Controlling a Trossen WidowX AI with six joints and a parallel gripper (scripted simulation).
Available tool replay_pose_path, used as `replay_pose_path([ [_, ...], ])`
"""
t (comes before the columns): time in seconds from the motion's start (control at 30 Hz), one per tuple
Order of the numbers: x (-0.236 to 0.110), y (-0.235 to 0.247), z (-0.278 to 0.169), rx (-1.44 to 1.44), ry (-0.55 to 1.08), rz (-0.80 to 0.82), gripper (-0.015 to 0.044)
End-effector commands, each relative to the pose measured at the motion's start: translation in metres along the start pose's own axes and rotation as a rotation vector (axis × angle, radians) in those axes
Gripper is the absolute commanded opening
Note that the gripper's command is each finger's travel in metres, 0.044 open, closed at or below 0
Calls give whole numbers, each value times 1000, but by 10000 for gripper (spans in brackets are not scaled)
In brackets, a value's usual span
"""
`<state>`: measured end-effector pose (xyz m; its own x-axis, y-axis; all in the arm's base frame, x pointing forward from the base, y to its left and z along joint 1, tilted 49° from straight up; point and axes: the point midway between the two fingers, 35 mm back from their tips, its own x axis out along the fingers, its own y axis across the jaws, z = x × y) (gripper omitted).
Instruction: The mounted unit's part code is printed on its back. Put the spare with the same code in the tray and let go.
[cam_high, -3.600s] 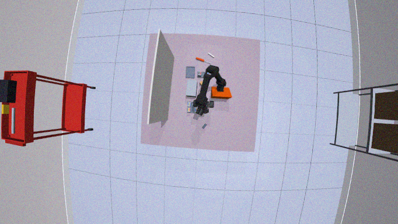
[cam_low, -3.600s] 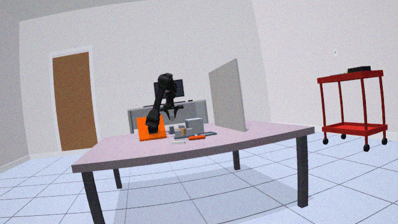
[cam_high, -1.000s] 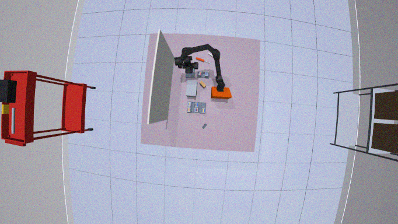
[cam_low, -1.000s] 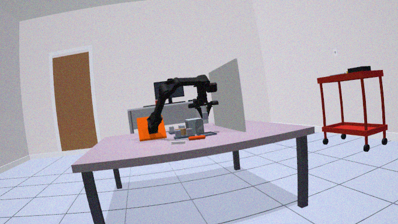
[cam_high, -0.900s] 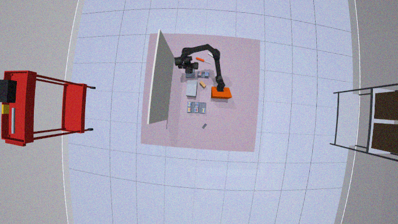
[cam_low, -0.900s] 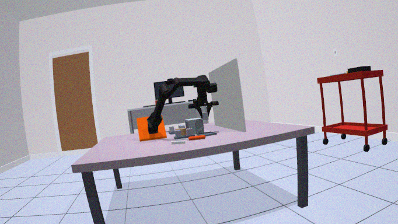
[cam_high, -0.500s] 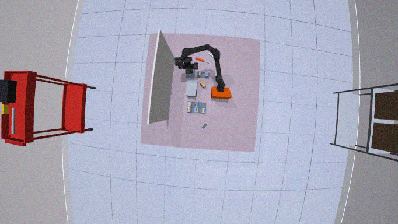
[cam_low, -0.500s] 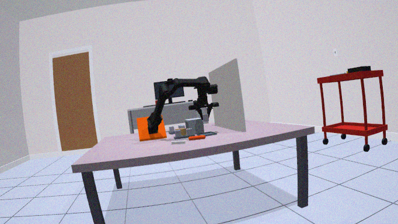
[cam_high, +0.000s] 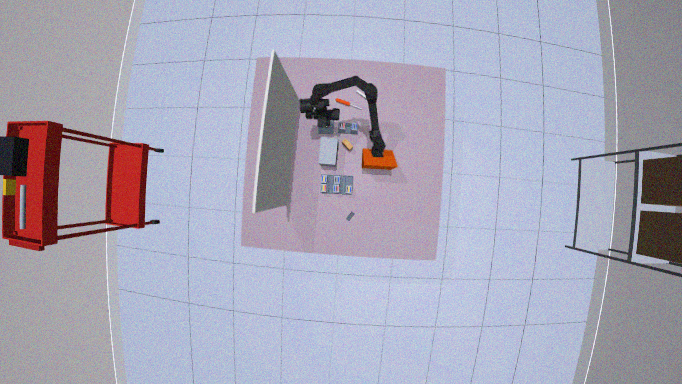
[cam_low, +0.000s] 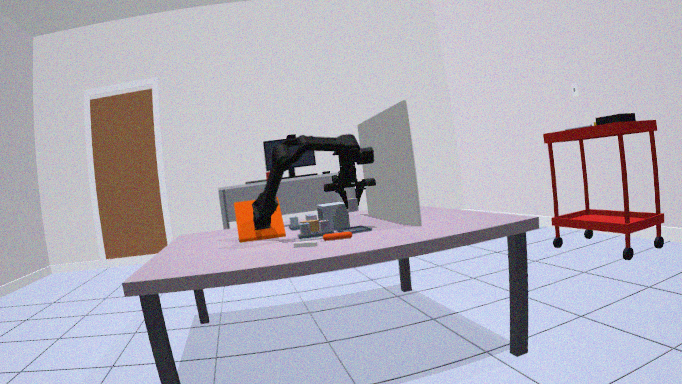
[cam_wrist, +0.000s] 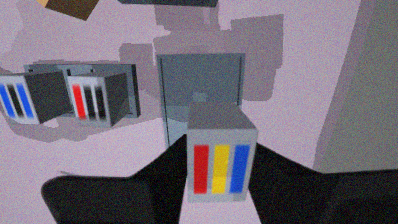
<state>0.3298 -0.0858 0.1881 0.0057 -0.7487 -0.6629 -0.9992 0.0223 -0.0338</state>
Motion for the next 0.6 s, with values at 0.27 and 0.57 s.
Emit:
replay_pose_path([
  [0.27,10,0,-1,-4,4,0,0],
  [0.57,17,0,-1,-3,4,0,0],
])
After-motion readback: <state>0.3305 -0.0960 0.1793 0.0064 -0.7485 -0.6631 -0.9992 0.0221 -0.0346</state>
